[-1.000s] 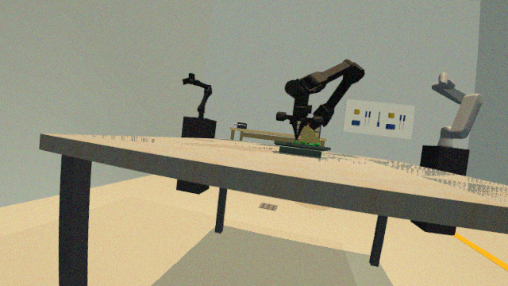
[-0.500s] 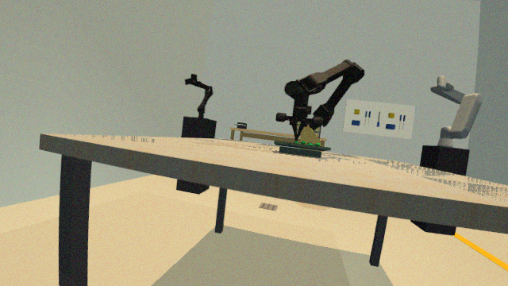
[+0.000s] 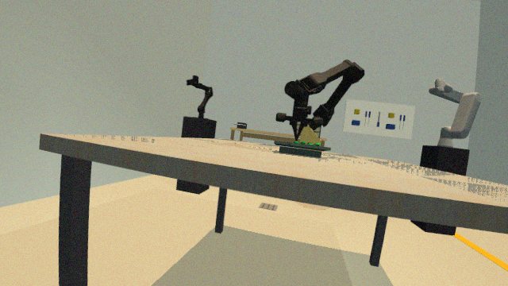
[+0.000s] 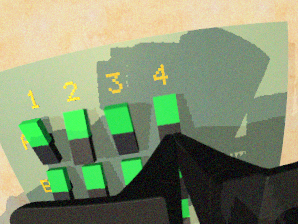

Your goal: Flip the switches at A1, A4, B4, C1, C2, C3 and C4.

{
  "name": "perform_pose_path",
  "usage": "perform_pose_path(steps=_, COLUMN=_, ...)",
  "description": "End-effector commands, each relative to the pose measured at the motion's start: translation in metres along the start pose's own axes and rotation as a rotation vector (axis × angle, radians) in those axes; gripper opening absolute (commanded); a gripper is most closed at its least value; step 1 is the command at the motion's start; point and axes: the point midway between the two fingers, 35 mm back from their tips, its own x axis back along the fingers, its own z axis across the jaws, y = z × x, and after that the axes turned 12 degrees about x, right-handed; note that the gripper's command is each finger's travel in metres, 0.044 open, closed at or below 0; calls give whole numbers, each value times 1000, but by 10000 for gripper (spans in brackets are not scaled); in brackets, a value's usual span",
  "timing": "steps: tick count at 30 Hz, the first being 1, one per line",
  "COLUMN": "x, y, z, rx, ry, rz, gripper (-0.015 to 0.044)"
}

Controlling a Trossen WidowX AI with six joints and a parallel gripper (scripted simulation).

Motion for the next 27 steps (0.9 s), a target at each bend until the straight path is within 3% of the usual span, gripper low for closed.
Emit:
perform_pose_path(steps=1, x=-2, y=-1, z=1, rx=-5, ry=6, rz=0, gripper=0)
perform_pose_path(steps=27, x=-5, y=-1, z=1, rx=-5, ry=6, rz=0, gripper=0)
